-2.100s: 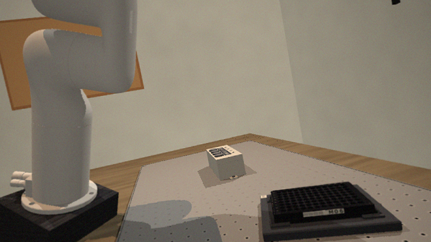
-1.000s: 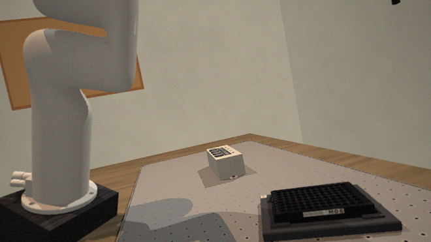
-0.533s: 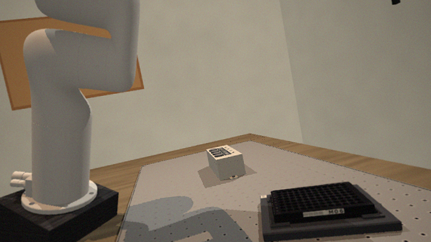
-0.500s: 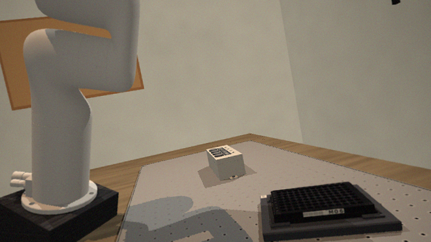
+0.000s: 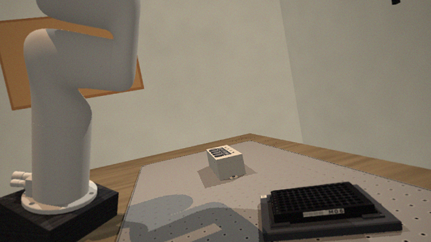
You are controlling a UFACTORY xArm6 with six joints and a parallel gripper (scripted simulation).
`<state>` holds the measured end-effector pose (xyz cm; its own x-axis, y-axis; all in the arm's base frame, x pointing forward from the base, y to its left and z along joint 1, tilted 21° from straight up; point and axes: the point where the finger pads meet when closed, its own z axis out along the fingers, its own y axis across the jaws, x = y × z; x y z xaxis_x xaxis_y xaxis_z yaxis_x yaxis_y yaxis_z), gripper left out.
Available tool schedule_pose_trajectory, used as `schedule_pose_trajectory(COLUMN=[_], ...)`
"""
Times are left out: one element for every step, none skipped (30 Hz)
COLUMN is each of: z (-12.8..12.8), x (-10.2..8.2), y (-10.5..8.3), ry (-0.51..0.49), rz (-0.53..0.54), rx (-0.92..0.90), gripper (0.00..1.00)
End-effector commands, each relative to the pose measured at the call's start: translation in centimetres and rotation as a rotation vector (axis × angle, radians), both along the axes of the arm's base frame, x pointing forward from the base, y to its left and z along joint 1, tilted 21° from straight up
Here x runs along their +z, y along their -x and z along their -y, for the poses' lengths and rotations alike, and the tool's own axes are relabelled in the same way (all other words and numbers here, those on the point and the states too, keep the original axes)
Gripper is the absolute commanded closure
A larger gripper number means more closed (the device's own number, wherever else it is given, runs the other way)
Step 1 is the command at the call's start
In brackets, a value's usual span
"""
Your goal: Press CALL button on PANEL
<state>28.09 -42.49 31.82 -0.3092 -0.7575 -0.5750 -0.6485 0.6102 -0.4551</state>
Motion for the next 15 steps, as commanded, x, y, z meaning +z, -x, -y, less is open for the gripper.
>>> schedule_pose_trajectory(z=[-1.4, -1.4, -1.8, -2.1, -2.4, -2.4, -2.8, -3.2, -3.6, -4.0, -4.3, -4.7, -5.1, -5.3, -5.3], x=[-0.6, -0.6, -0.8, -0.9, -1.1, -1.1, -1.3, -1.5, -1.7, -1.8, -2.0, -2.2, -2.4, -2.5, -2.5], y=[-1.3, -1.3, -1.6, -1.9, -2.1, -2.1, -2.4, -2.6, -2.9, -3.2, -3.4, -3.7, -3.9, -4.1, -4.1], ry=[0.007, 0.007, 0.007, 0.007, 0.007, 0.007, 0.011, 0.015, 0.019, 0.019, 0.018, 0.018, 0.018, 0.018, 0.018], rz=[-0.036, -0.036, -0.036, -0.036, -0.036, -0.036, -0.056, -0.076, -0.096, -0.096, -0.096, -0.096, -0.096, -0.096, -0.096], rx=[0.044, 0.044, 0.044, 0.044, 0.044, 0.044, 0.070, 0.096, 0.121, 0.121, 0.121, 0.121, 0.121, 0.121, 0.121], gripper=[1.00, 1.00, 1.00, 1.00, 1.00, 1.00, 1.00, 1.00, 1.00, 1.00, 1.00, 1.00, 1.00, 1.00, 1.00])
